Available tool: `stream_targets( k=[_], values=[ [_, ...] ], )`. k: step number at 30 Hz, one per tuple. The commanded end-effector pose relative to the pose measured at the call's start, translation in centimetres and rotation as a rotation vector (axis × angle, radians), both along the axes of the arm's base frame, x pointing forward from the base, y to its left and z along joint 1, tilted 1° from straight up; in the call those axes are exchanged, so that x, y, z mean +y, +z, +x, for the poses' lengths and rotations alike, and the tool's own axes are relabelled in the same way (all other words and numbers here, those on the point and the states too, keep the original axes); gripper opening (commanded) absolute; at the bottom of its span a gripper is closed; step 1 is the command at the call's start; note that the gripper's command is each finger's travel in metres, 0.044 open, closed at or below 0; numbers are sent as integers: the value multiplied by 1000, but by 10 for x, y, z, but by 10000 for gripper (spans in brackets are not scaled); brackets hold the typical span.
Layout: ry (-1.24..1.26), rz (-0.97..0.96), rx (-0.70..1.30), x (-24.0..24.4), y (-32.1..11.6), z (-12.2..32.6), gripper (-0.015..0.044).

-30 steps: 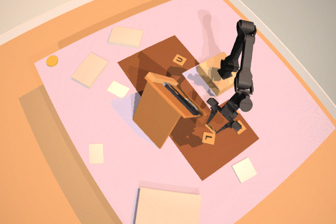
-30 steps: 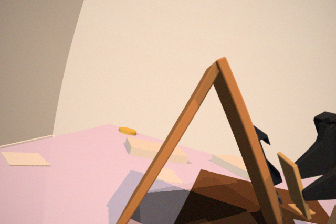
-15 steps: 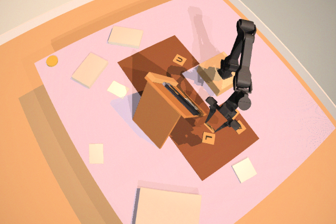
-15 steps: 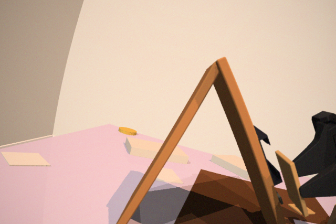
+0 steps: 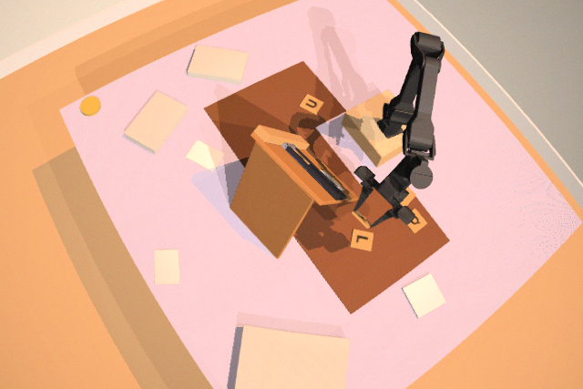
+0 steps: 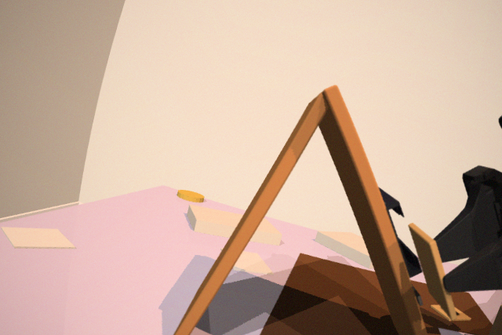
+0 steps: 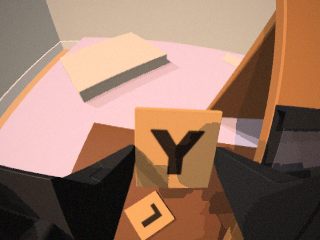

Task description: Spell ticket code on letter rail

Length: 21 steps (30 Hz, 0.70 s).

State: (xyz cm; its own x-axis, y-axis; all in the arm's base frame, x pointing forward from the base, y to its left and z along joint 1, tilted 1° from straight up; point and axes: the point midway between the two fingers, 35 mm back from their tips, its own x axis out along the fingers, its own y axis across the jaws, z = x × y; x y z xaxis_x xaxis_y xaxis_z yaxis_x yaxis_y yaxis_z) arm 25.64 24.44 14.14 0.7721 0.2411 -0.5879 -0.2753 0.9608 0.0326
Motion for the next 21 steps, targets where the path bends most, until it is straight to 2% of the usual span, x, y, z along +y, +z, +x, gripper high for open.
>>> stream_targets(
  k=[1, 21],
  values=[
    [3, -2, 0, -2, -1, 1, 0],
    [3, -3, 0, -12, -1, 4, 0]
  ],
)
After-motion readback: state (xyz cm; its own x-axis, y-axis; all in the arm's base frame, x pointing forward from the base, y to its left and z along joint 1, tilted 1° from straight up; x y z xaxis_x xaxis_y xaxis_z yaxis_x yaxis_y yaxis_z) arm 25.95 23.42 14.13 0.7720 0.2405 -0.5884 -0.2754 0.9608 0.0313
